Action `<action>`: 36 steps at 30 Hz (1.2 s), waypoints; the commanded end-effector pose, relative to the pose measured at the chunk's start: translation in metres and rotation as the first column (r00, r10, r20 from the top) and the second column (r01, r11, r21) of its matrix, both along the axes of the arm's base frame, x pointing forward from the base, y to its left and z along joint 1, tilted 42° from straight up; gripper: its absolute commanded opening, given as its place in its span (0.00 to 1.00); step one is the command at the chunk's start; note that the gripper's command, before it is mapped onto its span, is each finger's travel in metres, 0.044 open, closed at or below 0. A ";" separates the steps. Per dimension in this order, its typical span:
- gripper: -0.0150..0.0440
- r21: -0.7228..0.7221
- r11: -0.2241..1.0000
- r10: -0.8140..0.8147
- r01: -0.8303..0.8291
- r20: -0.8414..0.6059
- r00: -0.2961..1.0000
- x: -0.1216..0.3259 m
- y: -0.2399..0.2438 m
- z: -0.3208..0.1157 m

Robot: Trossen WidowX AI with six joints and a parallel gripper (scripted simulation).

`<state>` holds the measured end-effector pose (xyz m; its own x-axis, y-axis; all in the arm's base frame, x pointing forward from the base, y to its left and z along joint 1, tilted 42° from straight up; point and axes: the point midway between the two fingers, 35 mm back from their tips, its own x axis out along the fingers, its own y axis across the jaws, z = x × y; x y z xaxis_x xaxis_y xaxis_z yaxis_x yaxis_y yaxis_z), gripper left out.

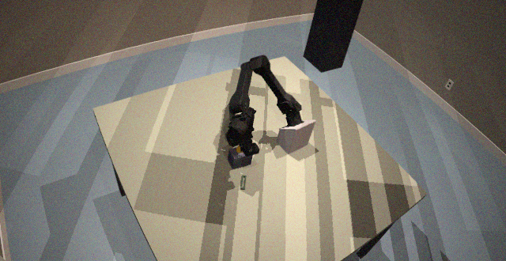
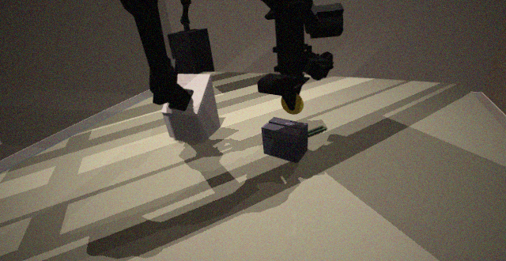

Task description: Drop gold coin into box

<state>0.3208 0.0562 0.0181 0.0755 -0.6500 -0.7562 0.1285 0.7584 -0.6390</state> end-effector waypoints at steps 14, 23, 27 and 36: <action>0.25 -0.004 1.000 0.000 0.000 -0.002 1.000 -0.010 -0.014 0.009; 0.25 -0.004 1.000 0.002 -0.002 -0.003 1.000 -0.012 -0.017 0.010; 0.25 -0.005 1.000 0.004 -0.004 -0.005 1.000 -0.014 -0.018 0.011; 0.25 -0.003 1.000 0.001 -0.001 -0.005 1.000 -0.012 -0.017 0.011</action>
